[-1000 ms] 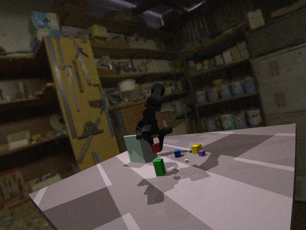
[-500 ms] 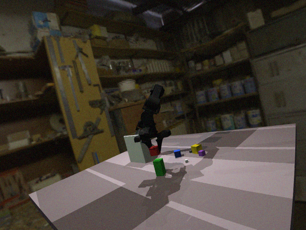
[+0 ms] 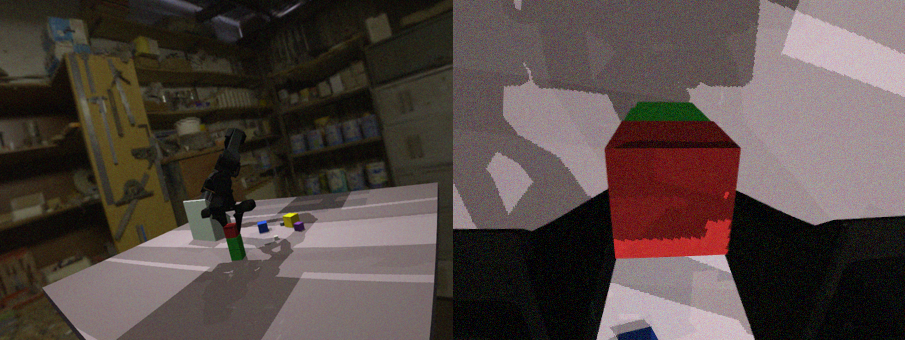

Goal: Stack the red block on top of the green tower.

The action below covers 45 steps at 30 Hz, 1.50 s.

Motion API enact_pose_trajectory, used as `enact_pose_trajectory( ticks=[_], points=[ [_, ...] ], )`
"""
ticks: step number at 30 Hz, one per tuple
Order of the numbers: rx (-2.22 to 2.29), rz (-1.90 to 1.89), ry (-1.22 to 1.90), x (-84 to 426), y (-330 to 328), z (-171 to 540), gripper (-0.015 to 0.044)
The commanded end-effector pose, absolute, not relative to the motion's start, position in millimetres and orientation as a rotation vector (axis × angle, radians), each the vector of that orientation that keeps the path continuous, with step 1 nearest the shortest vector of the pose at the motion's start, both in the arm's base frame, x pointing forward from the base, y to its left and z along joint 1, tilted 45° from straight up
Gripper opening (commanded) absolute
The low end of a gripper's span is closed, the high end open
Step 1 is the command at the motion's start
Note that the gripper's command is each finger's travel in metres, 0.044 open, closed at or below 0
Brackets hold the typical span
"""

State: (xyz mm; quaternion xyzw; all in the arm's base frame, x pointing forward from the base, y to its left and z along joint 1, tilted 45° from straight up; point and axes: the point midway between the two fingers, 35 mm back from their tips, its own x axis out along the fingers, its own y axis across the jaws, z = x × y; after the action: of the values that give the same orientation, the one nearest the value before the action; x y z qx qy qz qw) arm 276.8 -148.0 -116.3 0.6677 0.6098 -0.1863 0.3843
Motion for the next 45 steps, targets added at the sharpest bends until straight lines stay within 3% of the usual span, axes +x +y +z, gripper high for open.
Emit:
enact_pose_trajectory(
  ticks=[1,31,45],
  points=[
    [1.711,-0.476,1.556,276.9,-145.9,-117.3,0.0],
    [1.71,-0.477,1.556,275.7,-151.6,-111.7,0.0],
    [1.709,-0.478,1.561,276.0,-146.2,-116.7,0.0368]
  ],
)
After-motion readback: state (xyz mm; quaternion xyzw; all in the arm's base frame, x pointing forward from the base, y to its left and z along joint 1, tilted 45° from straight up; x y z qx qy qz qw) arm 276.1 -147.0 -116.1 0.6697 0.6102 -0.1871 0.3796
